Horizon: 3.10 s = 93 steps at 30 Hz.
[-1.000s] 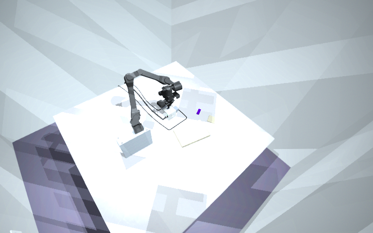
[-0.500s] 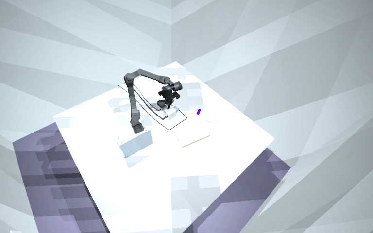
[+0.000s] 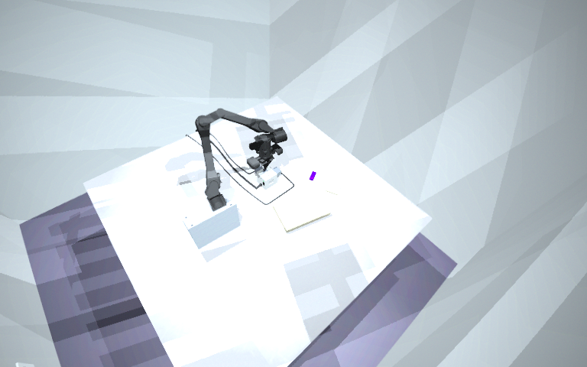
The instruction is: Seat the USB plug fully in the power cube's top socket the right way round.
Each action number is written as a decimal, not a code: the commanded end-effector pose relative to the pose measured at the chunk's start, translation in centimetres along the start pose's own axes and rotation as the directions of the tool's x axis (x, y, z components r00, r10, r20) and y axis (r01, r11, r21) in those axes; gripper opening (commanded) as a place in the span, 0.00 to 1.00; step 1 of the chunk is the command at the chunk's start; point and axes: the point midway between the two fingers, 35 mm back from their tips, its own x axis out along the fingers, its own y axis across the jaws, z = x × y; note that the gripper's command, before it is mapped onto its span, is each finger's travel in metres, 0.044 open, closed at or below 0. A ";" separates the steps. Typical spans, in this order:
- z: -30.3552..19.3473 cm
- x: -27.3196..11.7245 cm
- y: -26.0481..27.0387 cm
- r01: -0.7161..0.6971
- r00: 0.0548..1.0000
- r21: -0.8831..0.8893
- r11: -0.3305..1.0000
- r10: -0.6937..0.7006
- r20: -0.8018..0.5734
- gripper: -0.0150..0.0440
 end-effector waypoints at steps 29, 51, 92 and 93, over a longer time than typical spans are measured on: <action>0.0 -2.3 -0.1 0.004 1.000 -0.006 1.000 -0.004 -0.003 0.25; 0.0 -2.2 0.0 0.000 1.000 0.347 0.938 -0.001 0.002 0.25; 0.0 -2.2 0.0 -0.002 1.000 0.990 0.143 -0.001 0.002 0.25; 0.0 -2.2 0.0 -0.002 1.000 0.993 0.117 -0.001 0.002 0.25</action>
